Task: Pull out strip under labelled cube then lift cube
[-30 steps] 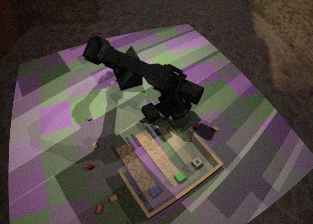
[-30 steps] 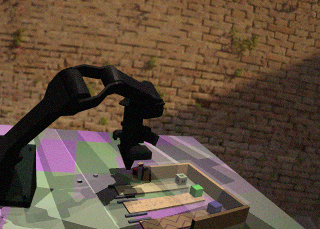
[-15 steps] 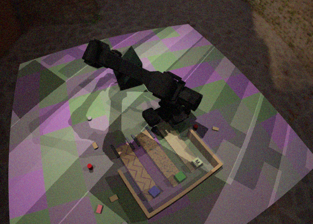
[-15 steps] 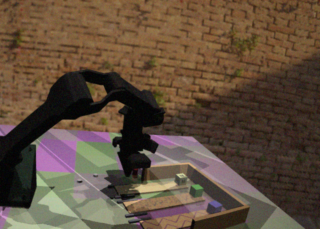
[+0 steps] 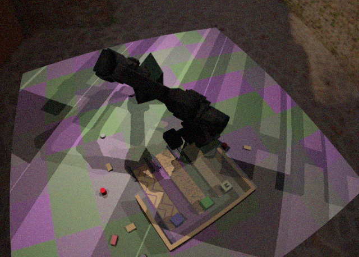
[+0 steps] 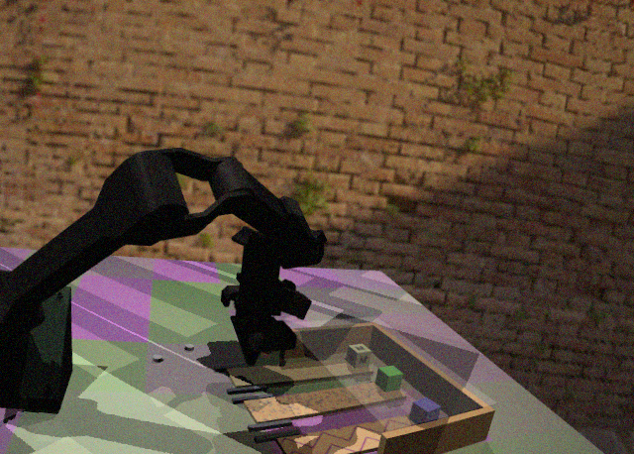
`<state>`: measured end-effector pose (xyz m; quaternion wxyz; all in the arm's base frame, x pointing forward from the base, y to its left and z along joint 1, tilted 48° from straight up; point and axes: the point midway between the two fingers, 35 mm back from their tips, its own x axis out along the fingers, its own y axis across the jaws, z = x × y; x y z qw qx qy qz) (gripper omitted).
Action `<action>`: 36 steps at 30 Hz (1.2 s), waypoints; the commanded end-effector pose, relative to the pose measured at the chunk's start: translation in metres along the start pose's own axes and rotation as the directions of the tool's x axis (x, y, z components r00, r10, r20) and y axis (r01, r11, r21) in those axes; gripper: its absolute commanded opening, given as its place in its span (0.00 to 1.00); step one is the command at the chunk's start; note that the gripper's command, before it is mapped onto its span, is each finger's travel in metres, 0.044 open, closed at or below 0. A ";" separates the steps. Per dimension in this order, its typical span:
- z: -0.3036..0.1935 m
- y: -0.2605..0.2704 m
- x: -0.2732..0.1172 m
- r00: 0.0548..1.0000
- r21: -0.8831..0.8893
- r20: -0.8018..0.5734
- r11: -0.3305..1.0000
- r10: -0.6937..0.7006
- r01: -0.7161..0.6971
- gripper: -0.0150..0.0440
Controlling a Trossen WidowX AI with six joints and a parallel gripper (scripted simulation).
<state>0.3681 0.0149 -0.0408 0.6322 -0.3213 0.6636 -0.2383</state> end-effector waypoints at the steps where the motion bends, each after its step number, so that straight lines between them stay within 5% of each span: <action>1: -0.002 -0.001 0.009 1.000 -0.005 -0.005 1.000 -0.004 0.004 0.25; 36: -0.004 -0.003 0.020 1.000 -0.005 -0.006 1.000 -0.006 0.006 0.25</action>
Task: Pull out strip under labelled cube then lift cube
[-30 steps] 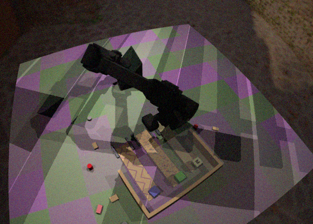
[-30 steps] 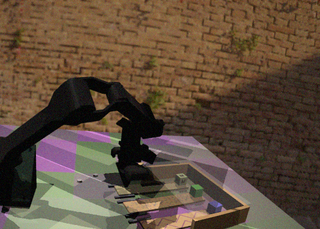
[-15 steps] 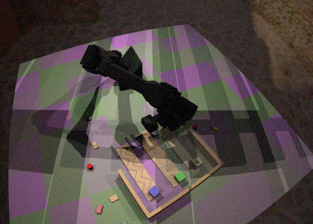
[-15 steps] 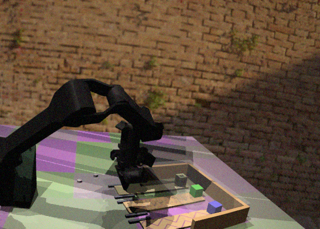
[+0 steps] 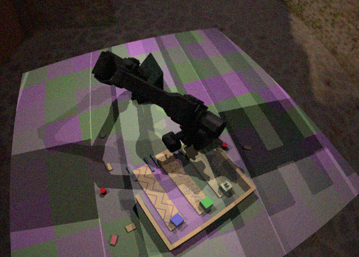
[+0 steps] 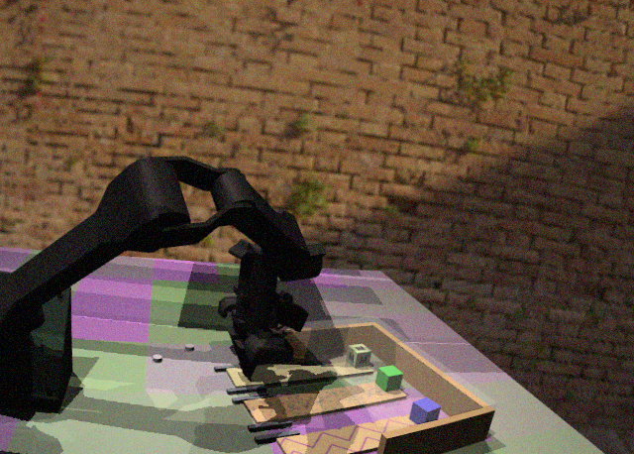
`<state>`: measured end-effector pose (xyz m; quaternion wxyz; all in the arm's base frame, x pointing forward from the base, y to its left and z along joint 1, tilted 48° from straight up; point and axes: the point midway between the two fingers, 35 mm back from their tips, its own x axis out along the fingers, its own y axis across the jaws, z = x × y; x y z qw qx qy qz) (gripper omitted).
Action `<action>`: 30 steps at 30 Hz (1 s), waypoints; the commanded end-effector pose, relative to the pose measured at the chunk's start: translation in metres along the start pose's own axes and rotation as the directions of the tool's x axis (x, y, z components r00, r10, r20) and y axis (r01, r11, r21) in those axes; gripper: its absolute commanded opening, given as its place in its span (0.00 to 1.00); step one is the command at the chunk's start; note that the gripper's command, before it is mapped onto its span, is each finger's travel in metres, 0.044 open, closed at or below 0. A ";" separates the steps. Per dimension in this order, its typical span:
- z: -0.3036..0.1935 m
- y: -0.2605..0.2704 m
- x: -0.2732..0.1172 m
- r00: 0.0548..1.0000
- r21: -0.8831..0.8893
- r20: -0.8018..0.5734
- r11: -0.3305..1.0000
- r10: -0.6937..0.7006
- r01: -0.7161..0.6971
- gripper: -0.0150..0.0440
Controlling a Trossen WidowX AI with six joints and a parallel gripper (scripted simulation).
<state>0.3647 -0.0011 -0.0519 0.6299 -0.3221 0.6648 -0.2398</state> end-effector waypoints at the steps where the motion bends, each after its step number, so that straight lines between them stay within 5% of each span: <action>1: 0.000 0.000 0.001 1.000 -0.004 -0.001 1.000 -0.003 0.003 0.25; 30: 0.002 0.000 0.004 1.000 -0.004 -0.001 1.000 -0.003 0.003 0.25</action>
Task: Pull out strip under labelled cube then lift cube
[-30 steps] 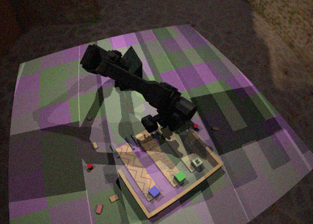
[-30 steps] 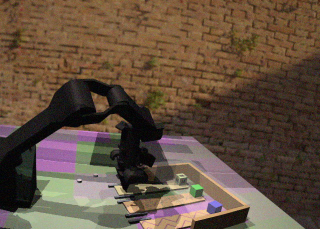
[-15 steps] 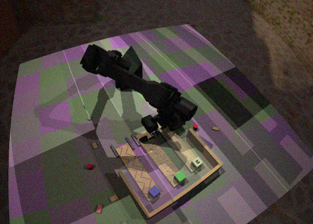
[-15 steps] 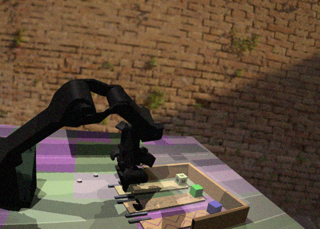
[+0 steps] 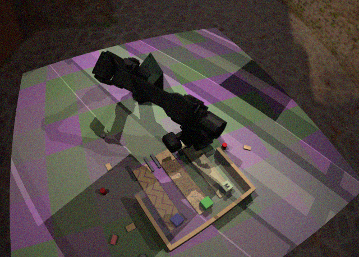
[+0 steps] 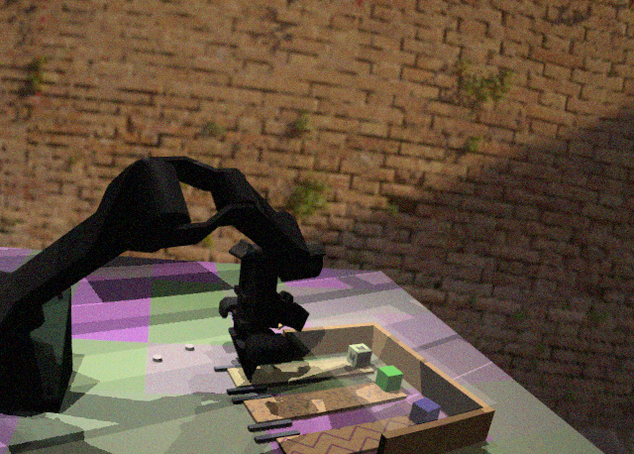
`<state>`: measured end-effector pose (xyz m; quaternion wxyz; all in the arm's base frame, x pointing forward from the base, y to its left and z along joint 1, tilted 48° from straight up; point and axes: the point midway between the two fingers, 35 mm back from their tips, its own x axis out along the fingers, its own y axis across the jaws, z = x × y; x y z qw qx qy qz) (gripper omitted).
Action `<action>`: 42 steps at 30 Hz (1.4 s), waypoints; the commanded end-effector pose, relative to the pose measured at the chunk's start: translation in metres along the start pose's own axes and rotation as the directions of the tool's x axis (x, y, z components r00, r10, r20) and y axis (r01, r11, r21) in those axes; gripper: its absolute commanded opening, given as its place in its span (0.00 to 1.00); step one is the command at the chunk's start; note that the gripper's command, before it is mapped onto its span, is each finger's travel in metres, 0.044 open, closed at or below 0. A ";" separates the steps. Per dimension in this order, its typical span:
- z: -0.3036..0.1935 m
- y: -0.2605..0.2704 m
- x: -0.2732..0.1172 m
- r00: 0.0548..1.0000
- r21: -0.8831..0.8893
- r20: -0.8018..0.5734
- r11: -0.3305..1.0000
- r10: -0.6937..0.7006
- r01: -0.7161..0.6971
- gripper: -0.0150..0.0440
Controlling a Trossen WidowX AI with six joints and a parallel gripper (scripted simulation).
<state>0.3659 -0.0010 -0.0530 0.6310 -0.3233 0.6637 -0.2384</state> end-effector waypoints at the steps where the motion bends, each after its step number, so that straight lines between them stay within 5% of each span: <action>1: 0.000 -0.001 0.003 1.000 -0.002 -0.005 1.000 -0.003 0.003 0.25; 42: -0.018 0.000 0.006 1.000 -0.003 -0.006 1.000 -0.003 0.003 0.25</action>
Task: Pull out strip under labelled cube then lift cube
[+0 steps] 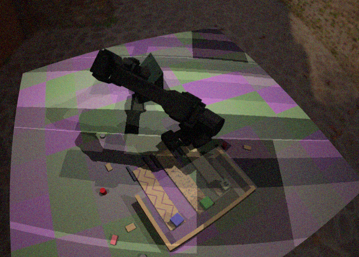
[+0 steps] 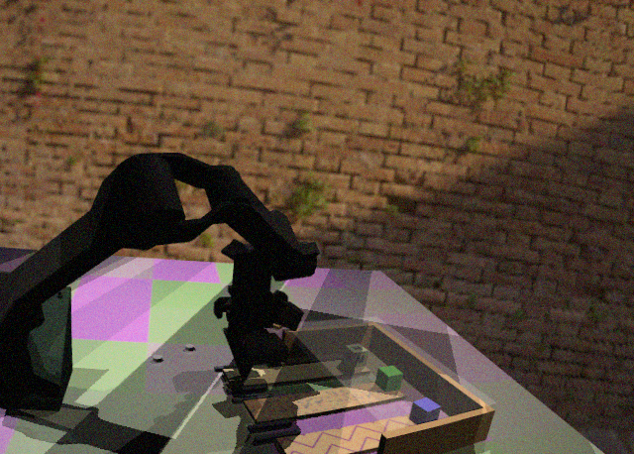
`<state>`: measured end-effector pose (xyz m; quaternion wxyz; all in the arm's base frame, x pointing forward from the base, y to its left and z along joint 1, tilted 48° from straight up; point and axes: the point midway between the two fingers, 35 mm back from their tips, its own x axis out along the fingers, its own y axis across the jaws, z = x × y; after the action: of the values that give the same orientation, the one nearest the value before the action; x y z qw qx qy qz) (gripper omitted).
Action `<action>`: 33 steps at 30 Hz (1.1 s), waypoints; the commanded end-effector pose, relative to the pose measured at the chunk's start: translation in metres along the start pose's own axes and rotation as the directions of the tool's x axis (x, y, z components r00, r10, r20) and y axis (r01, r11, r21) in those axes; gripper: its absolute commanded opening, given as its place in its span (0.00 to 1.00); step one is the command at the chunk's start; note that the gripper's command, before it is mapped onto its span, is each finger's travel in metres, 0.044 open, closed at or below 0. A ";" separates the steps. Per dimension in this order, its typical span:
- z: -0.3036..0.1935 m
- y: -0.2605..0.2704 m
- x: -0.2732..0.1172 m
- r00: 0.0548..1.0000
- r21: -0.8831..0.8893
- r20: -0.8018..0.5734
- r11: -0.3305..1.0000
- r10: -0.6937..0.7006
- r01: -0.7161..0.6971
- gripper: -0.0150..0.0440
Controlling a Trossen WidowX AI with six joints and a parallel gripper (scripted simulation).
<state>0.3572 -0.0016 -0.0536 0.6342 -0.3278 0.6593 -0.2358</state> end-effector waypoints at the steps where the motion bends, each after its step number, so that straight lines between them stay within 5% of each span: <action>1: -0.011 -0.001 0.005 1.000 0.002 -0.019 1.000 0.001 -0.001 0.25; 33: -0.060 -0.001 0.005 1.000 0.000 -0.022 1.000 0.001 -0.001 0.25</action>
<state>0.3088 -0.0066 -0.0491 0.6346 -0.3285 0.6588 -0.2353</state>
